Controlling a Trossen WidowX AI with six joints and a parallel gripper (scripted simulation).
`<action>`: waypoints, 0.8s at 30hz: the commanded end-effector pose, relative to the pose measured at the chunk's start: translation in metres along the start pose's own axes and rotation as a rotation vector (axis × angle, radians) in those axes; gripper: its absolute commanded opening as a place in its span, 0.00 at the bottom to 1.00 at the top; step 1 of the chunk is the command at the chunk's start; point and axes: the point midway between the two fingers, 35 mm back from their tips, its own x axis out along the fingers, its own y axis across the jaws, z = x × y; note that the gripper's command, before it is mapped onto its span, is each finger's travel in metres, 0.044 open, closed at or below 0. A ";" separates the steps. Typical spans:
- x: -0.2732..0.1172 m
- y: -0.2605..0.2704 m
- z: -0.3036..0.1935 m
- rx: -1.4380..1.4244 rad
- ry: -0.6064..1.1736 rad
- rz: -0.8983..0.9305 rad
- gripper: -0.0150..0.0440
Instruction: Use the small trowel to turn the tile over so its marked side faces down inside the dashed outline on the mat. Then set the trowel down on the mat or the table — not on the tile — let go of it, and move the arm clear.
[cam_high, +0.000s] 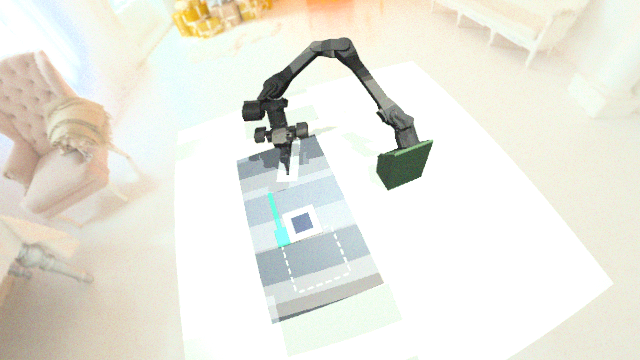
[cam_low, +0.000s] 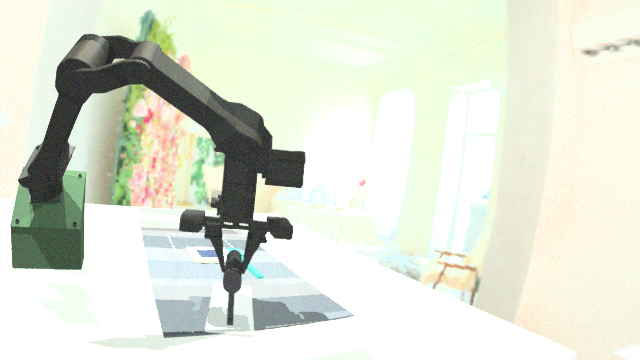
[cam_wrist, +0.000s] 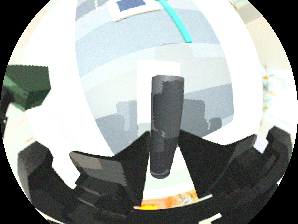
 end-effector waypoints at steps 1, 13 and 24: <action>0.002 0.002 0.000 -0.067 0.001 0.009 0.47; 0.002 0.002 0.000 -0.067 0.001 0.009 0.70; 0.002 0.002 0.000 -0.067 0.001 0.009 0.71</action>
